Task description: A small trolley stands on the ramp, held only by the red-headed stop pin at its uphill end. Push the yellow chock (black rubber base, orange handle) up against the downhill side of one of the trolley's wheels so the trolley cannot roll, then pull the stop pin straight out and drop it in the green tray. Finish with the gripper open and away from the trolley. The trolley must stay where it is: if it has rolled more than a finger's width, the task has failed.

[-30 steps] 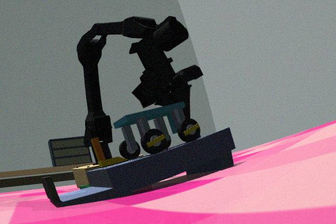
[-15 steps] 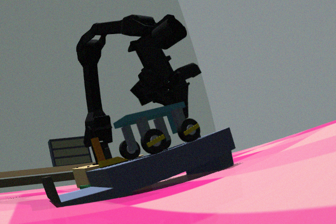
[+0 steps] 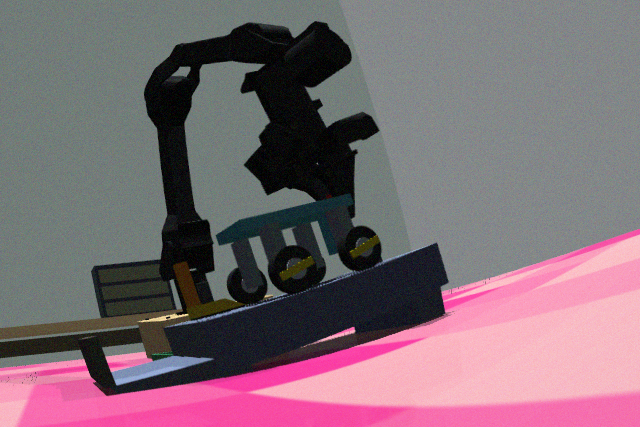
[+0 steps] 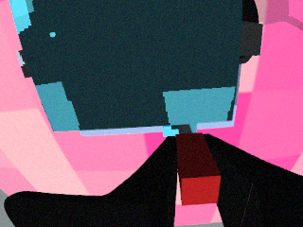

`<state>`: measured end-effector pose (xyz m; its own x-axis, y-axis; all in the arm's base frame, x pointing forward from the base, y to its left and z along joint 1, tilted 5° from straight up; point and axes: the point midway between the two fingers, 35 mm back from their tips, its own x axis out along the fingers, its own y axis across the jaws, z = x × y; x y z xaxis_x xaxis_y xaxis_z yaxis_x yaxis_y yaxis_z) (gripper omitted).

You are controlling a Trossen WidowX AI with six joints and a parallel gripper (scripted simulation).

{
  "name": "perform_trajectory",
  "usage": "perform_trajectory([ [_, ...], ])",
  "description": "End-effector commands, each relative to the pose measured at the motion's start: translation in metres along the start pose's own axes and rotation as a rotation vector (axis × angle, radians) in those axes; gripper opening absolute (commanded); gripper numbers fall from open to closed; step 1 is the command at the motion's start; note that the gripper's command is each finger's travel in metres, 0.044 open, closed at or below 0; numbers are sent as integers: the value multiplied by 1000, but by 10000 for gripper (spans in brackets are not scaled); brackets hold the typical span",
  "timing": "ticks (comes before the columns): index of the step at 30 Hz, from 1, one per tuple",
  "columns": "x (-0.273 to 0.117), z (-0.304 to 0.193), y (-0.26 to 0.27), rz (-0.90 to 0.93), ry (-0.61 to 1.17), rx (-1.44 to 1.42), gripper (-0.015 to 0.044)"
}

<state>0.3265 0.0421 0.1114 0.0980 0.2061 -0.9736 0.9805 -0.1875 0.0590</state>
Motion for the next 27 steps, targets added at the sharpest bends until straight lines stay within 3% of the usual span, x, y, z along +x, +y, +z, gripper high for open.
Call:
perform_trajectory([
  [1, -5, -1, 0, 1, 5, -4, 0],
  [27, -19, -3, 0, 1, 4, -4, 0],
])
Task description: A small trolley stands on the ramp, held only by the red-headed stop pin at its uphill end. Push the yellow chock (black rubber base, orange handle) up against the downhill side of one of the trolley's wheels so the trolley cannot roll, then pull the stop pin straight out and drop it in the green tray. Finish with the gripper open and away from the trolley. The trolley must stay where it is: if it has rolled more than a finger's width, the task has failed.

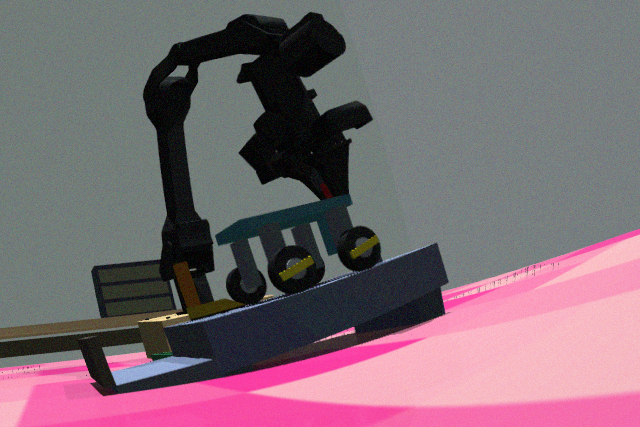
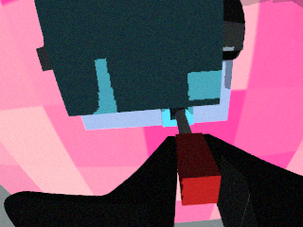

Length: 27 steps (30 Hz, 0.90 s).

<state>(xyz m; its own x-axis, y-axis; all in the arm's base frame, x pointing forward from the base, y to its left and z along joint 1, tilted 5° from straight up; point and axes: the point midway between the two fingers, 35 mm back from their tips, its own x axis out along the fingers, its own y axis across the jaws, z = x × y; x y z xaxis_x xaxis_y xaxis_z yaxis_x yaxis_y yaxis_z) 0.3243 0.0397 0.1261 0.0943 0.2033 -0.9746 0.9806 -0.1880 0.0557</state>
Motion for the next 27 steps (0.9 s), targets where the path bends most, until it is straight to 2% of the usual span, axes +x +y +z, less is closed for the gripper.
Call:
perform_trajectory([
  [1, -5, -2, 1, 4, 8, -5, 0],
  [27, -14, -7, 3, 5, 8, -5, 0],
])
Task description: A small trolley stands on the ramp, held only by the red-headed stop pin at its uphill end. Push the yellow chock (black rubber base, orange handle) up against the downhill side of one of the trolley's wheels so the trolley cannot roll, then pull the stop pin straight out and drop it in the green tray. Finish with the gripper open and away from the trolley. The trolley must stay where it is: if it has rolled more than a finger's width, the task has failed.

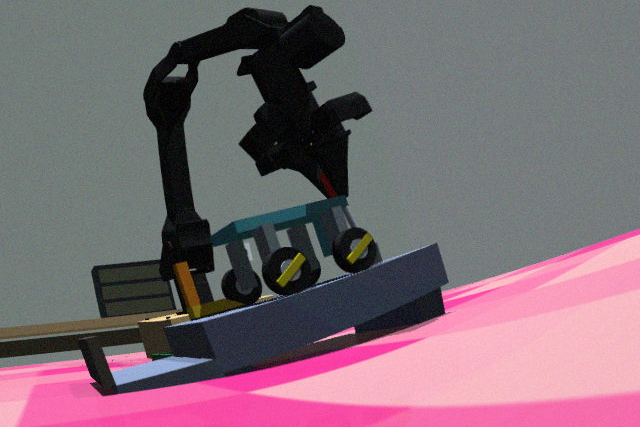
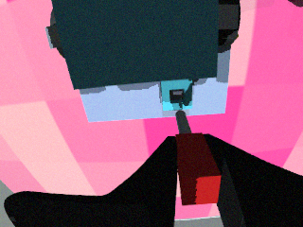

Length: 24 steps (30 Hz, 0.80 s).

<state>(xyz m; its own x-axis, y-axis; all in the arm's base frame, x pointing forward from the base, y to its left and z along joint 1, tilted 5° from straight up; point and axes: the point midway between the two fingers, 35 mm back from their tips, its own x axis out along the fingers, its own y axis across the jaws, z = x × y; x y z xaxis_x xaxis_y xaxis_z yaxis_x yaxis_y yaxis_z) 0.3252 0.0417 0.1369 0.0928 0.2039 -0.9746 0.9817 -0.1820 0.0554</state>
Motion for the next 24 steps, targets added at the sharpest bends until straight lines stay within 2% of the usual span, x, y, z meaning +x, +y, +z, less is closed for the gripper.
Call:
perform_trajectory([
  [1, -3, -3, 2, 6, 8, 1, 0],
  [24, 1, -32, 0, 6, 10, 1, 0],
])
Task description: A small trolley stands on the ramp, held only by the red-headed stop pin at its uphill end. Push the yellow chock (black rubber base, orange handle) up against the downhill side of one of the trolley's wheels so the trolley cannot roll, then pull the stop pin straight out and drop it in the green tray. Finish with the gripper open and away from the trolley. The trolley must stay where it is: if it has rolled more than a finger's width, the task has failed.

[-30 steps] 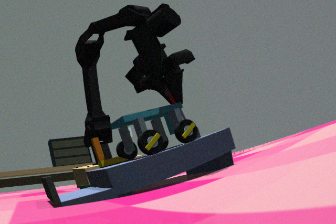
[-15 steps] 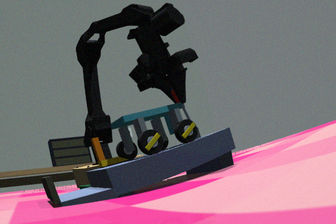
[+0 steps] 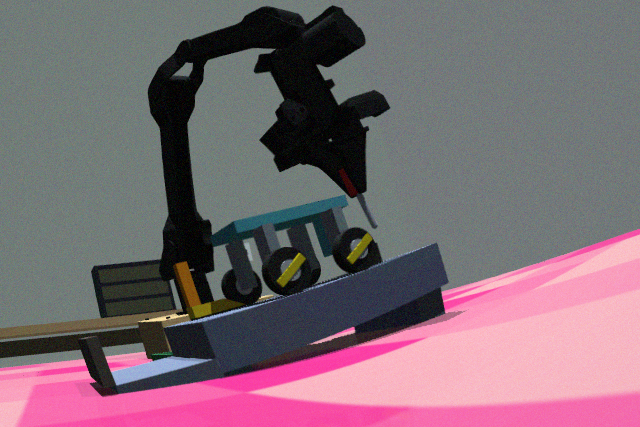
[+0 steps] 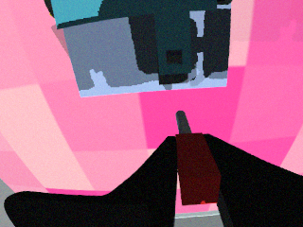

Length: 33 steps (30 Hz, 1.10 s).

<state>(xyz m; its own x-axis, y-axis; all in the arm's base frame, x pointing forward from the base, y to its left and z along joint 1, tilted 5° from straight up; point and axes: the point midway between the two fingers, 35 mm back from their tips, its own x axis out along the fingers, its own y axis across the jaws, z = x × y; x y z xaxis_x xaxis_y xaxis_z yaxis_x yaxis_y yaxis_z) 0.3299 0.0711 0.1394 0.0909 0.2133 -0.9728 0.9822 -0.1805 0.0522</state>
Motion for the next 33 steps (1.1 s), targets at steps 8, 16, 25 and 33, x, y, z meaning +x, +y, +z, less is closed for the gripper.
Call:
perform_trajectory([
  [8, -1, -3, -25, 7, 1, 2, 0],
  [16, 0, -4, -50, 6, 2, 2, 0],
  [25, 1, -4, -78, 3, 2, 3, 0],
  [33, 1, 2, -82, 3, 1, 3, 0],
])
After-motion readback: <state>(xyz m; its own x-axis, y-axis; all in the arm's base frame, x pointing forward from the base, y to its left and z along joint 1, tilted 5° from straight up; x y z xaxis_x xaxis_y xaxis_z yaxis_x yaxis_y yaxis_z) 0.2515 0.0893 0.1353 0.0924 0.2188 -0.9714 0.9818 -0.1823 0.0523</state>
